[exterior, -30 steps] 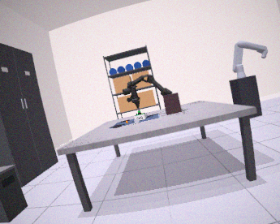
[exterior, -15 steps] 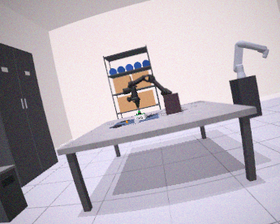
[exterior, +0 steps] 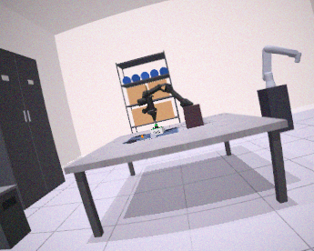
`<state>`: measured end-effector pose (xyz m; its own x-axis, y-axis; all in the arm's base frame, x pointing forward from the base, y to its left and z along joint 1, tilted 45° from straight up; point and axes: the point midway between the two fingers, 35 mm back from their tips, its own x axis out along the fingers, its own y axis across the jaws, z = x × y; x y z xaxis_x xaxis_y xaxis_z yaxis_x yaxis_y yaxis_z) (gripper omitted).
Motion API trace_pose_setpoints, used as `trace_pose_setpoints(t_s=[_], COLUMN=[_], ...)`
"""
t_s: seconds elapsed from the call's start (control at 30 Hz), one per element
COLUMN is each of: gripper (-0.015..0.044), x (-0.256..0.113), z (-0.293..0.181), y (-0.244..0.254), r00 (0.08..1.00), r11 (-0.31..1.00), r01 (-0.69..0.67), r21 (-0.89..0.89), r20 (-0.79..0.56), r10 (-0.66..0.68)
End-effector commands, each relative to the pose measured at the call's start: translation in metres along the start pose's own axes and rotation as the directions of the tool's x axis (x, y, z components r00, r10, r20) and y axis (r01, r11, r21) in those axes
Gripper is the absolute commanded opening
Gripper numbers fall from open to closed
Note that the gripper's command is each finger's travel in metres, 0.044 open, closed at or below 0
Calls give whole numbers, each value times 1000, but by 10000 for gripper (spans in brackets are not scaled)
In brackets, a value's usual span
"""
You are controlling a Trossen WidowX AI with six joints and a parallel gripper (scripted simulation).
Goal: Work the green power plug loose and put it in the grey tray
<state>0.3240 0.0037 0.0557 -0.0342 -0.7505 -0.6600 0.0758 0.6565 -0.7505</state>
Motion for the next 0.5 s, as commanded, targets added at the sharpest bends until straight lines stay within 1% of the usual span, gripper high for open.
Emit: trace_pose_setpoints(t_s=[0.0,0.13,0.2,0.23,0.47], gripper=[0,0,0,0,0], x=[-18,-19,-19,-18,-28], z=[2,2,2,2,1], y=[9,6,2,-3,-3], r00=[997,999,999,997,997], r11=[998,1000,1000,997,997], r01=[64,24,-26,-74,-74], r21=[-10,-11,-13,-15,-15], r20=[39,39,39,37,37], r10=[-64,-23,26,74,75])
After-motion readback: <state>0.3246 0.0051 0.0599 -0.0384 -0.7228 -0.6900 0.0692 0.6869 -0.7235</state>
